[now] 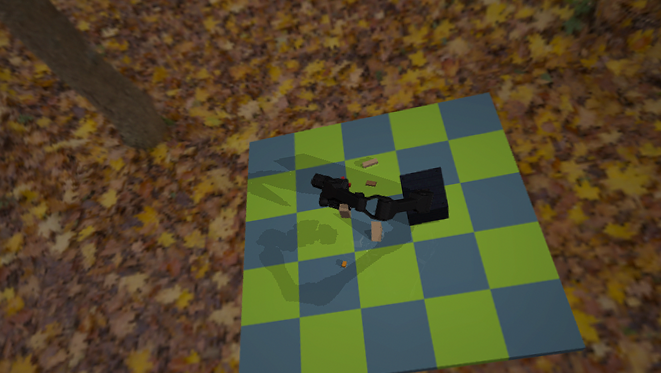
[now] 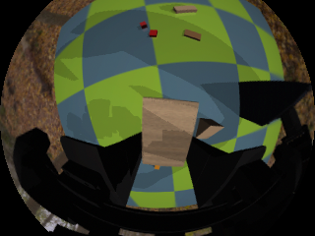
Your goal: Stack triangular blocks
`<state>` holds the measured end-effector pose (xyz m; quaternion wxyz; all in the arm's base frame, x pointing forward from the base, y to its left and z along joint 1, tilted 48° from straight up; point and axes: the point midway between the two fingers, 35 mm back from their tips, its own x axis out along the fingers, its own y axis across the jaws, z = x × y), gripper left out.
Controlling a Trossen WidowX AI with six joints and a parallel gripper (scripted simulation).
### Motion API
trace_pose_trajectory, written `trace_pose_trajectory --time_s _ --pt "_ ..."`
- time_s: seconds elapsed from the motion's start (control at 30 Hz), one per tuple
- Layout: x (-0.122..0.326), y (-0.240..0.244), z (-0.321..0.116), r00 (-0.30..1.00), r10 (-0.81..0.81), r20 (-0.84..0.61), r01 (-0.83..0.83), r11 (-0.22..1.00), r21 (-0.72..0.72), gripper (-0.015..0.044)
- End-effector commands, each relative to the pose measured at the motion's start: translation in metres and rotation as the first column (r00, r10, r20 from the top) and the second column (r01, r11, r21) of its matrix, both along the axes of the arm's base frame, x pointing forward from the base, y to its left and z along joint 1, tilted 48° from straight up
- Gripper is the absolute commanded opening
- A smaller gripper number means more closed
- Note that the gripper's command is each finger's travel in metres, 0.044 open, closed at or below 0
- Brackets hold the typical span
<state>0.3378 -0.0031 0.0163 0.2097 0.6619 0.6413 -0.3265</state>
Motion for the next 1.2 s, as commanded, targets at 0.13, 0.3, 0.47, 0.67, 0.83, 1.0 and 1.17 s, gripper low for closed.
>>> trace_pose_trajectory --time_s 0.13,0.3,0.47,0.67,0.83,1.0,1.17 --pt "-0.019 0.013 0.026 1.000 -0.001 -0.006 0.001 1.000 -0.001 0.0000" --pt "-0.032 0.022 0.043 1.000 0.001 -0.005 -0.001 1.000 -0.003 0.0000" --pt "-0.046 0.031 0.059 1.000 0.000 -0.006 0.000 1.000 -0.001 0.0000" --pt "-0.063 0.044 0.077 1.000 -0.004 -0.013 0.005 1.000 0.007 0.0000" --pt "-0.079 0.054 0.091 1.000 -0.008 -0.019 0.008 1.000 0.015 0.0000" --pt "-0.096 0.063 0.102 1.000 -0.011 -0.025 0.012 1.000 0.023 0.0000" --pt "-0.101 0.067 0.102 1.000 -0.012 -0.027 0.013 1.000 0.025 0.0000"
